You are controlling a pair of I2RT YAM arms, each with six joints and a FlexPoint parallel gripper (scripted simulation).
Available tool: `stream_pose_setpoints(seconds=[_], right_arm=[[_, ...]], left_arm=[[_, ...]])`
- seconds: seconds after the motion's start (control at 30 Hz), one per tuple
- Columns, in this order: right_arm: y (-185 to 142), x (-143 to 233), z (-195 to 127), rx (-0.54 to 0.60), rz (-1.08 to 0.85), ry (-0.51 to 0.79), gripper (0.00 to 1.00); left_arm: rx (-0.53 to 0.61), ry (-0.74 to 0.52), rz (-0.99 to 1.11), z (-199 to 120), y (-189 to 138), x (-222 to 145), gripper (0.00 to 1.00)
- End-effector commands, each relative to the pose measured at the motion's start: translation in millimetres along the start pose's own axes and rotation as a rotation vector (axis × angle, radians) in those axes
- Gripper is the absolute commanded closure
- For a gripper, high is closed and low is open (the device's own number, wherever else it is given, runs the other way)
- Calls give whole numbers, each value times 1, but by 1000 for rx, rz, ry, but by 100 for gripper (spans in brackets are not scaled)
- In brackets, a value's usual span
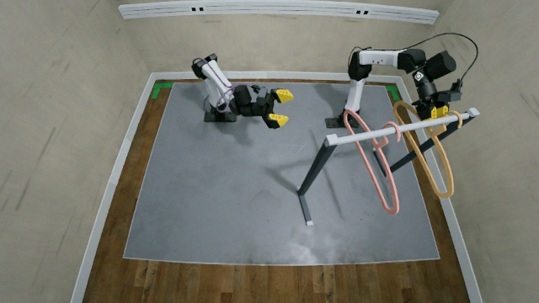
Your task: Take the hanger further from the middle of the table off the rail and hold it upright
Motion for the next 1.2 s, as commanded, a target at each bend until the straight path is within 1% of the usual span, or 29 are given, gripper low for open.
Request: stream_pose_setpoints(seconds=[0.0,0.13,0.4,0.57,0.8,0.97,1.03,1.17], right_arm=[[29,4,5,-94,-47,31,0],[29,4,5,-94,-47,31,0],[31,5,5,-97,-51,40,0],[19,4,5,-23,-62,48,0],[12,3,5,24,-63,51,0],[8,3,5,49,-63,52,0],[7,3,5,55,-63,52,0],[6,3,5,60,-63,52,0]], left_arm=[[-5,2,7,-3,-2,-5,68],[-20,2,11,0,-1,-5,68],[-4,2,0,20,-3,-3,68],[-6,2,0,27,-3,-4,74],[-1,2,-1,36,-4,-4,74],[-15,0,7,32,12,-1,75],[-23,4,9,29,8,-2,78],[-21,5,10,27,5,-3,78]])
Point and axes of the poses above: on each arm, the point where the finger pads meet when closed, its own z axis out along the fingers, its own x axis across the jaws, y = z × x, the point moved 9 cm from there along -z, back along the fingers, and after that the axes turned 3 degrees about -z, right-handed, at the moved point
